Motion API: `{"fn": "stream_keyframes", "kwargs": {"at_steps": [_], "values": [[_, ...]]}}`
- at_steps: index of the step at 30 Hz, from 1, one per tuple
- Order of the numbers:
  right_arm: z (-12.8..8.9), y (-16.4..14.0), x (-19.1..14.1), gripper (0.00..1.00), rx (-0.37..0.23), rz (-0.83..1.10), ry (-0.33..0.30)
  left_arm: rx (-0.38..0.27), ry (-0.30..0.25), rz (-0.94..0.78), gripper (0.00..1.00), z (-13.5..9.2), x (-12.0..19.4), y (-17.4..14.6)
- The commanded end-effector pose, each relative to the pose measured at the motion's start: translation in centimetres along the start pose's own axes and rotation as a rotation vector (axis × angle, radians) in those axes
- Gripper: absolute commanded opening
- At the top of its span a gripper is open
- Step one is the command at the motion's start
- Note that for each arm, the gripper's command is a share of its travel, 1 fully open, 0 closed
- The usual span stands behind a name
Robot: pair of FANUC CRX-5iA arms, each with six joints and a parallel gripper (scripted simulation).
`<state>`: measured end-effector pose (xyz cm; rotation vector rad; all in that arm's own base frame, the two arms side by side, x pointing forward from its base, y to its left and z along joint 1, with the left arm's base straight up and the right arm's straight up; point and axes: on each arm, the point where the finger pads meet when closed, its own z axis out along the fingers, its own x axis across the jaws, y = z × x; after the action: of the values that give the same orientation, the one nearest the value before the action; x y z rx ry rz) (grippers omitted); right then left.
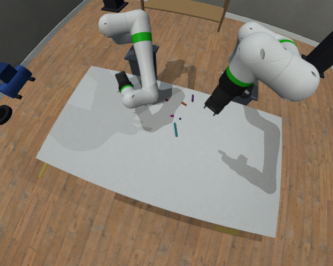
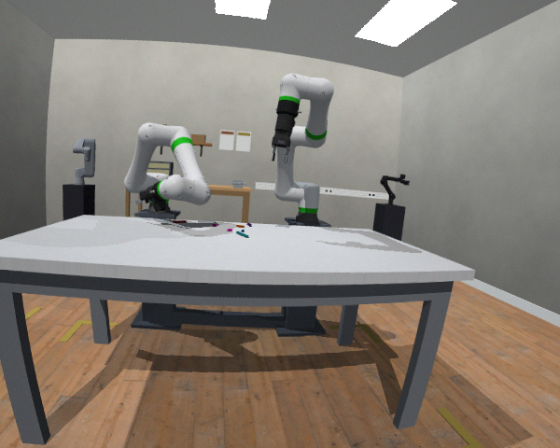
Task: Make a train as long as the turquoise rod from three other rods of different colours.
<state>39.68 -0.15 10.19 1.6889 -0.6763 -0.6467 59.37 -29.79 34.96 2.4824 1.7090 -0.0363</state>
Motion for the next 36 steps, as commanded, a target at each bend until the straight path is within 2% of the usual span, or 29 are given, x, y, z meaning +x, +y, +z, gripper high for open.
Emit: {"fn": "stream_keyframes", "kwargs": {"at_steps": [1, 36], "values": [[-0.04, 0.06, 0.01, 1.00, 0.001, 0.001, 0.000, -0.002, 0.000, 0.000, 1.00, -0.14, -0.03, 0.01], [0.35, 0.23, 0.48, 1.00, 0.017, -0.023, -0.018, -0.002, 0.000, 0.000, 1.00, -0.14, -0.03, 0.01]]}}
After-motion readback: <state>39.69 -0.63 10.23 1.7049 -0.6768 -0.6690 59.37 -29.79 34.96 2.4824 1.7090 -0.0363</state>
